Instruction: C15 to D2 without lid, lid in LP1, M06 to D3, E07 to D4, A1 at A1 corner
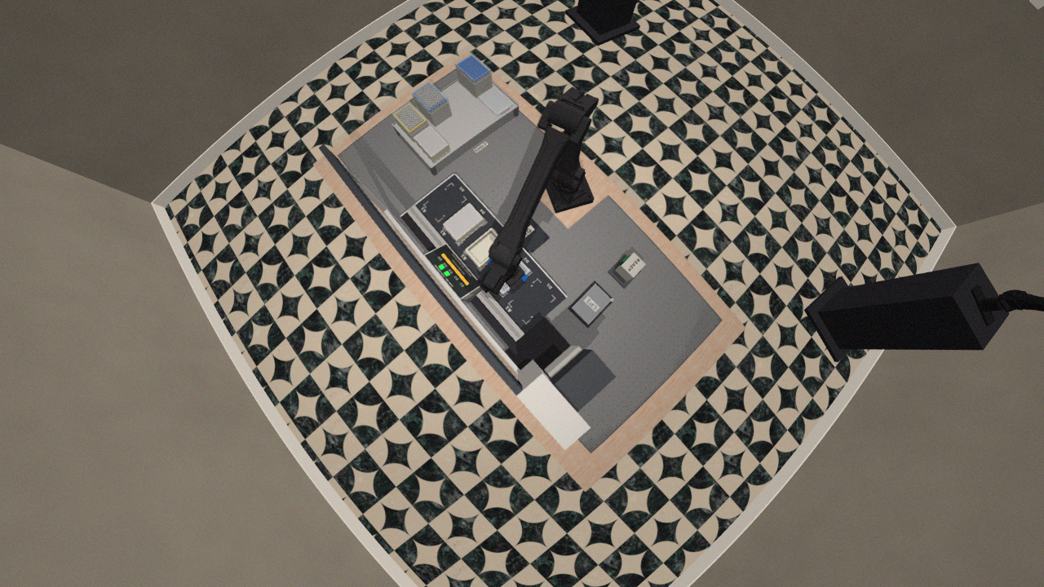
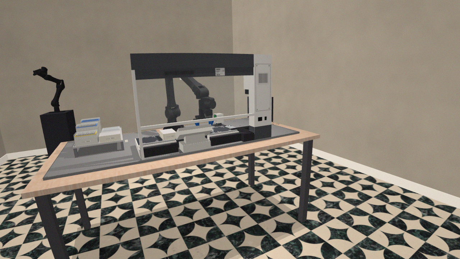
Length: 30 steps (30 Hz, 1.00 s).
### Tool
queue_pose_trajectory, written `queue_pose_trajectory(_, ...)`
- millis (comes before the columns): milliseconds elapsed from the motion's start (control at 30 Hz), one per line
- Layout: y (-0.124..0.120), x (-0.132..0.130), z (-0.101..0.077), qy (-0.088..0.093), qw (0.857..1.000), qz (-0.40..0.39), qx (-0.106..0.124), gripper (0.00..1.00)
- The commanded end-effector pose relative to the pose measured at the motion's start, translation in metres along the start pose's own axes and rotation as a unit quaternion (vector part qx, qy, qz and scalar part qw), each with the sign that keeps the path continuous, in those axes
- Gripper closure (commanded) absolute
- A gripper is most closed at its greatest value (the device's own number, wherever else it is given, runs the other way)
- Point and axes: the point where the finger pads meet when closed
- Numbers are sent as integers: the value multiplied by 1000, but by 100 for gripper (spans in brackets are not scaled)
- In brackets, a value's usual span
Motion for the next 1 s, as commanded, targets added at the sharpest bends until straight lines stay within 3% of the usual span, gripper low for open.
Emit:
queue_pose_trajectory(0, 20, -2, -11, 7, 1000, 5, -24, 100)
queue_pose_trajectory(233, 7, -5, 3, 3, 1000, 4, -6, 100)
queue_pose_trajectory(967, 9, -4, 9, 3, 1000, 4, -9, 100)
Point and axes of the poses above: the point where the finger pads meet when closed, its own z axis out along the fingers, its own x axis across the jaws, y = z × x, and after that the axes turned 5 degrees about -z, right-handed
